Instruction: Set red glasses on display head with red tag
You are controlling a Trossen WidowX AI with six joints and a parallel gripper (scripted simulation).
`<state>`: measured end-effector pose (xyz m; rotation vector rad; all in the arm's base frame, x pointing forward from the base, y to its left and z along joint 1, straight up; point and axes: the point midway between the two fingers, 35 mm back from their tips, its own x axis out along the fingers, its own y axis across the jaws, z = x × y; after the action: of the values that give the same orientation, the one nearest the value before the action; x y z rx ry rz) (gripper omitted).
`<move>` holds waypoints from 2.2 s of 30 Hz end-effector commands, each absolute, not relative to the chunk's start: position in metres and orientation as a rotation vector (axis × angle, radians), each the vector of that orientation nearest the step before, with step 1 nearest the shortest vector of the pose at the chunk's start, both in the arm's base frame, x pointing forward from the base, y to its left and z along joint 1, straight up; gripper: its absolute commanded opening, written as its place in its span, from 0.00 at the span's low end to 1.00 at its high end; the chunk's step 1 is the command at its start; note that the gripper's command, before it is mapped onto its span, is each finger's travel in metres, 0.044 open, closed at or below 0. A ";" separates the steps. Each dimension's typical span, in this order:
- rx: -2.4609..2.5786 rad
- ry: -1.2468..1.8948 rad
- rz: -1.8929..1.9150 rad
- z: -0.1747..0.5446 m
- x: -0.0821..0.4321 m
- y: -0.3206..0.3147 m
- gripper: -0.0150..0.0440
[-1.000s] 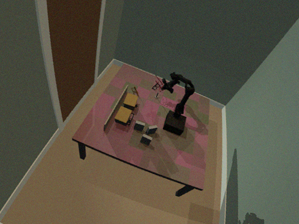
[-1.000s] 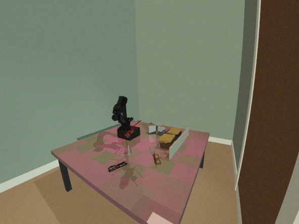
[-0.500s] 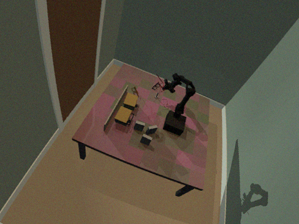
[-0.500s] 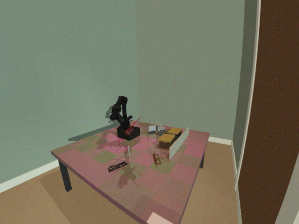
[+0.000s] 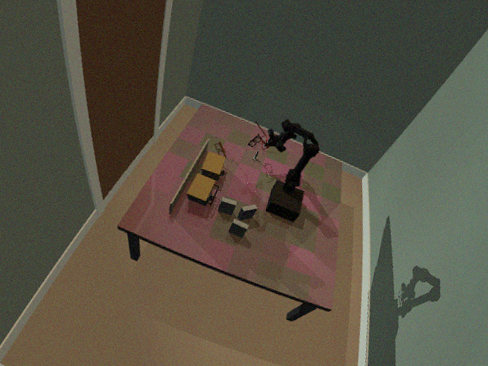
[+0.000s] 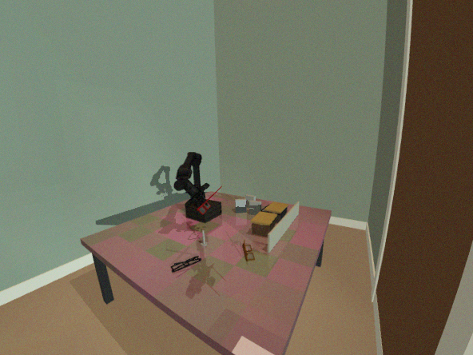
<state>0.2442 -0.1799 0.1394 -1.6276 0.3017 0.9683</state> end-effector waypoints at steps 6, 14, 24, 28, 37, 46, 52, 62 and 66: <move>-1.624 0.306 0.968 0.139 0.244 -0.180 0.25; -1.565 0.332 1.029 0.132 0.253 -0.164 0.25; -1.448 0.413 1.155 0.117 0.268 -0.126 0.25; -1.408 0.453 1.199 0.112 0.273 -0.111 0.25; -1.337 0.555 1.285 0.100 0.280 -0.077 0.25; -1.291 0.670 1.348 0.089 0.282 -0.044 0.25; -1.274 0.750 1.375 0.083 0.282 -0.022 0.25; -1.271 0.884 1.391 0.074 0.277 0.012 0.25; -1.278 0.935 1.387 0.071 0.275 0.025 0.25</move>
<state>0.2772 0.0165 0.0741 -1.2728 0.8909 1.3925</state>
